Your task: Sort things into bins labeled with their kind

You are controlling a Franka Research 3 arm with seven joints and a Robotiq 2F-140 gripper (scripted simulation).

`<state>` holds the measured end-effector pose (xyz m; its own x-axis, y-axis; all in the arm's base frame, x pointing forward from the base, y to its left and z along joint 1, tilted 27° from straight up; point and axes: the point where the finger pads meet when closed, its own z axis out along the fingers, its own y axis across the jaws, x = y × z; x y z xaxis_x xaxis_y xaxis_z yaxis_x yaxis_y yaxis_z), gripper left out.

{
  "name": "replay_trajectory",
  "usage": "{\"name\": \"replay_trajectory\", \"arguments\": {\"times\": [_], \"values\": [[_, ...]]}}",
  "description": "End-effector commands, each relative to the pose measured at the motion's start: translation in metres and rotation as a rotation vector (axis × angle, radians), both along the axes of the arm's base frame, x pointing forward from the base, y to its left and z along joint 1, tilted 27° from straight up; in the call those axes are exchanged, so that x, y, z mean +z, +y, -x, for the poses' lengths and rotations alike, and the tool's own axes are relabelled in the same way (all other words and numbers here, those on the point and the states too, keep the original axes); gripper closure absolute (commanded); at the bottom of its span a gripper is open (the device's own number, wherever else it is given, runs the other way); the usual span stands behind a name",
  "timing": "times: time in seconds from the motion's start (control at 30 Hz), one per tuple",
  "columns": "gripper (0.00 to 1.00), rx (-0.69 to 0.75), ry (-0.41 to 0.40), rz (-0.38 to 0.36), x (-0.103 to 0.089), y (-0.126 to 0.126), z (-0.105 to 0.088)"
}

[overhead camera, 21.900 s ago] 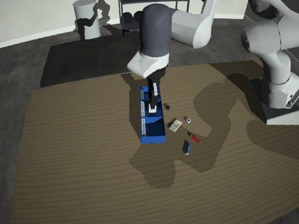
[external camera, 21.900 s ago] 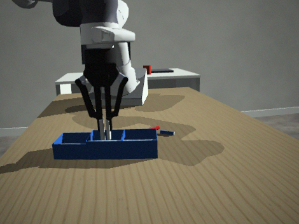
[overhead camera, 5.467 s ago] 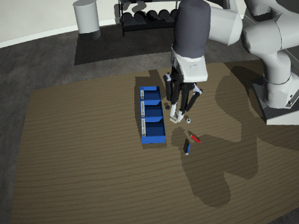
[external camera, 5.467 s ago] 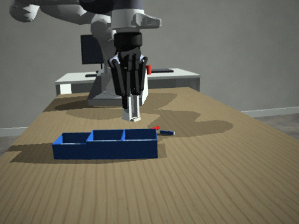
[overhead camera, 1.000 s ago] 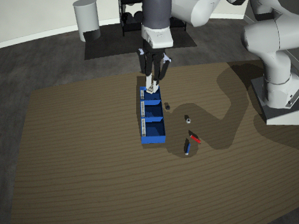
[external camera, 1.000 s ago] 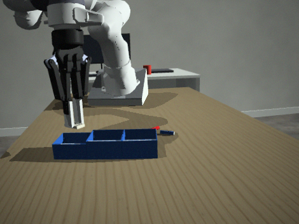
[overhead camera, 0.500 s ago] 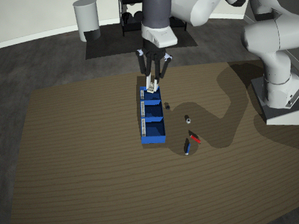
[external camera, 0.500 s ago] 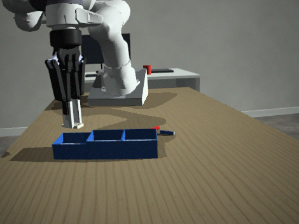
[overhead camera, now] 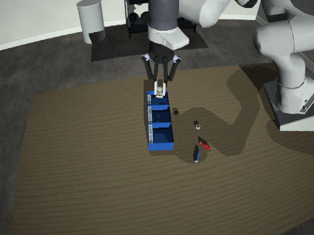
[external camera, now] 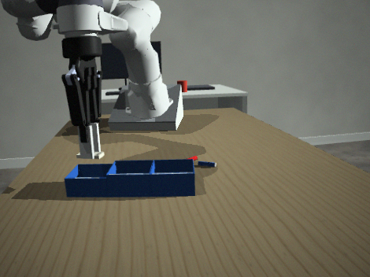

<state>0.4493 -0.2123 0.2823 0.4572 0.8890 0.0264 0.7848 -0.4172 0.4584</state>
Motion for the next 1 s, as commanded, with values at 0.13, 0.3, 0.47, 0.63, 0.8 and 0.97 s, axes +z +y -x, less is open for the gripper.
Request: {"name": "replay_trajectory", "arguments": {"times": [0.13, 0.3, 0.47, 0.63, 0.8, 0.97], "values": [[0.87, 0.139, 0.036, 0.063, 0.0001, -0.0018, 0.0004], [0.87, 0.139, 0.036, 0.063, 0.0001, -0.0015, 0.0003], [0.87, 0.139, 0.036, 0.063, 0.0001, -0.0012, 0.0002], [0.87, 0.139, 0.036, 0.063, 0.0001, -0.0008, 0.0], [0.87, 0.139, 0.036, 0.063, 0.0, -0.0003, -0.0001], [0.87, 0.139, 0.036, 0.063, -0.0053, -0.0014, -0.0026]]}}
